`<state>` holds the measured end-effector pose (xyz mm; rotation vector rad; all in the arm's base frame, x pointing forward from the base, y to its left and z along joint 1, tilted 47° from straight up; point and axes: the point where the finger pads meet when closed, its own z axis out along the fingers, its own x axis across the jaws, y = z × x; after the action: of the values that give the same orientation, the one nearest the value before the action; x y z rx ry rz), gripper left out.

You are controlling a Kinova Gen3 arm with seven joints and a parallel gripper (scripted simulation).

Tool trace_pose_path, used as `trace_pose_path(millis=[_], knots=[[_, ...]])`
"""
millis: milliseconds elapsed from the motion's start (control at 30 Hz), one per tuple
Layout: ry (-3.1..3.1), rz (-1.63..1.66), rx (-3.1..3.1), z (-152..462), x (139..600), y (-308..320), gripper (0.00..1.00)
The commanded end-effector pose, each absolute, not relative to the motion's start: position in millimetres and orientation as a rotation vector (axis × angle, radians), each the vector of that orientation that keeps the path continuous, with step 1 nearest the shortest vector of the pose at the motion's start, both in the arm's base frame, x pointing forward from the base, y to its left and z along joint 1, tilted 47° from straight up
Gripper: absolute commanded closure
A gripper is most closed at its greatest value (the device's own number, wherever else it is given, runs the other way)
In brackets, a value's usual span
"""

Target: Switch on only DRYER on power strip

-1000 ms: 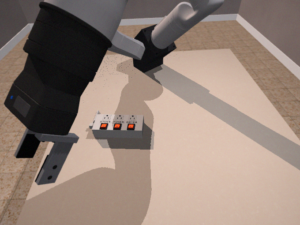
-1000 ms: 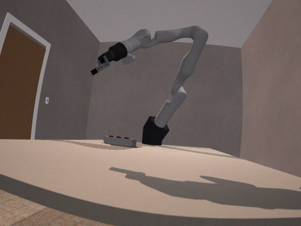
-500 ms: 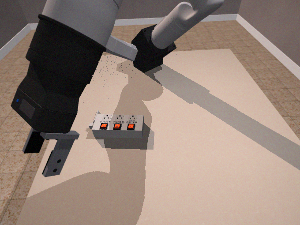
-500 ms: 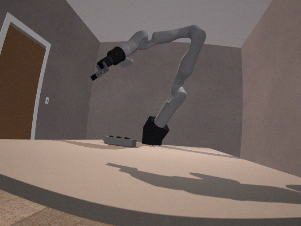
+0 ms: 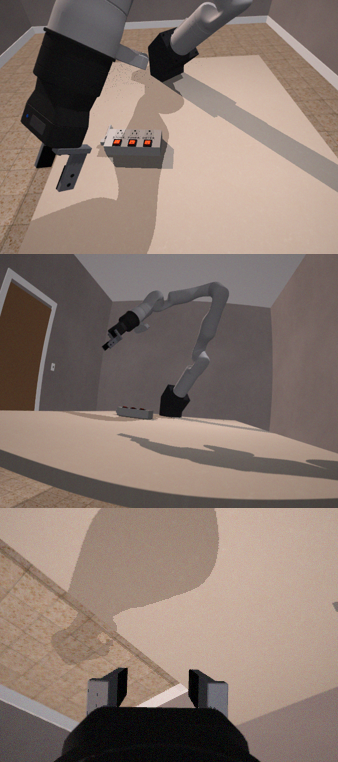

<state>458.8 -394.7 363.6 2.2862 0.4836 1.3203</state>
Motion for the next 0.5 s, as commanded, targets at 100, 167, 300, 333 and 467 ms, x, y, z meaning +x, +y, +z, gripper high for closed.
trace_pose_path(millis=[100, 167, 300, 333, 467], knots=[[0.522, 1.3, 2.314, 344, 451, -393, 0.0], [0.522, 1.3, 2.314, 344, 451, -393, 0.0], [0.522, 1.3, 2.314, 344, 451, -393, 0.0], [0.522, 1.3, 2.314, 344, 451, -393, 0.0], [0.582, 1.288, 2.359, 317, 444, -383, 0.0]])
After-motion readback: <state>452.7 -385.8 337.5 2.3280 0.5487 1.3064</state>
